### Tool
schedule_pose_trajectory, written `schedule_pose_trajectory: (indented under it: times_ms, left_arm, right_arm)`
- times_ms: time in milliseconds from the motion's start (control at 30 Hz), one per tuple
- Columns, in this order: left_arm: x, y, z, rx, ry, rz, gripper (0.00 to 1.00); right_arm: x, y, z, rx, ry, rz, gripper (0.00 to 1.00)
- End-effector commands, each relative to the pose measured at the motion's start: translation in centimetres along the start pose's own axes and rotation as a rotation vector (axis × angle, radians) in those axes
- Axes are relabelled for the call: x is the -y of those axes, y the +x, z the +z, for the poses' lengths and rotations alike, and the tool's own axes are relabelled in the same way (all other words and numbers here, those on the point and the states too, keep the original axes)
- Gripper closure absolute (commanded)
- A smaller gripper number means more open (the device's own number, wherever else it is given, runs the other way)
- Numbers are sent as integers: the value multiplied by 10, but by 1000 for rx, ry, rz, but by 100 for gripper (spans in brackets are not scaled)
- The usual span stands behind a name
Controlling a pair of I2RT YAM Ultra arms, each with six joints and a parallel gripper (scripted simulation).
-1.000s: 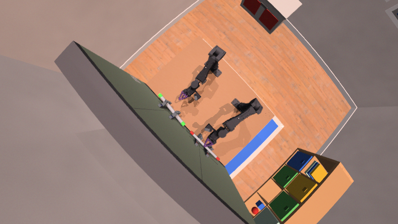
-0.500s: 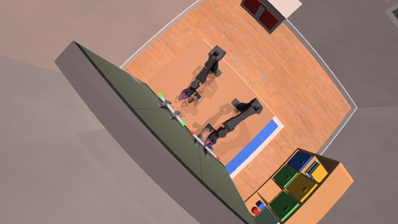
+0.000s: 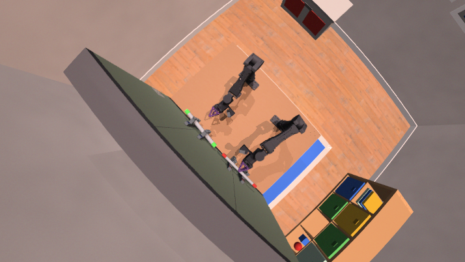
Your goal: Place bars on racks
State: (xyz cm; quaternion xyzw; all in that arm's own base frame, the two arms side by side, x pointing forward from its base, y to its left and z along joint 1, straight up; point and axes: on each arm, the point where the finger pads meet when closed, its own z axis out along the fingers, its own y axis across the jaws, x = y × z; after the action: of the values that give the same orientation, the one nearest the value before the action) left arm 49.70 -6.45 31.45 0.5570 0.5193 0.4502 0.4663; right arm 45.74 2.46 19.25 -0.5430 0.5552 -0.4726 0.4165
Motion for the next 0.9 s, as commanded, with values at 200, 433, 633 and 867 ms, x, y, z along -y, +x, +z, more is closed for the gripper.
schedule_pose_trajectory:
  times_ms: [200, 433, 633, 867]
  left_arm:
    - [-34, -4, -6, 6, -107, -13, 100]
    - [-33, -4, -6, 6, -107, -13, 100]
    - [-33, -4, -6, 6, -107, -13, 100]
    - [-33, -4, -5, 6, -105, -13, 100]
  right_arm:
    - [16, 0, -6, -1, 37, 19, 0]
    - [16, 0, -6, -1, 37, 19, 0]
    - [16, 0, -6, -1, 37, 19, 0]
    - [15, 0, -6, -3, 33, 18, 0]
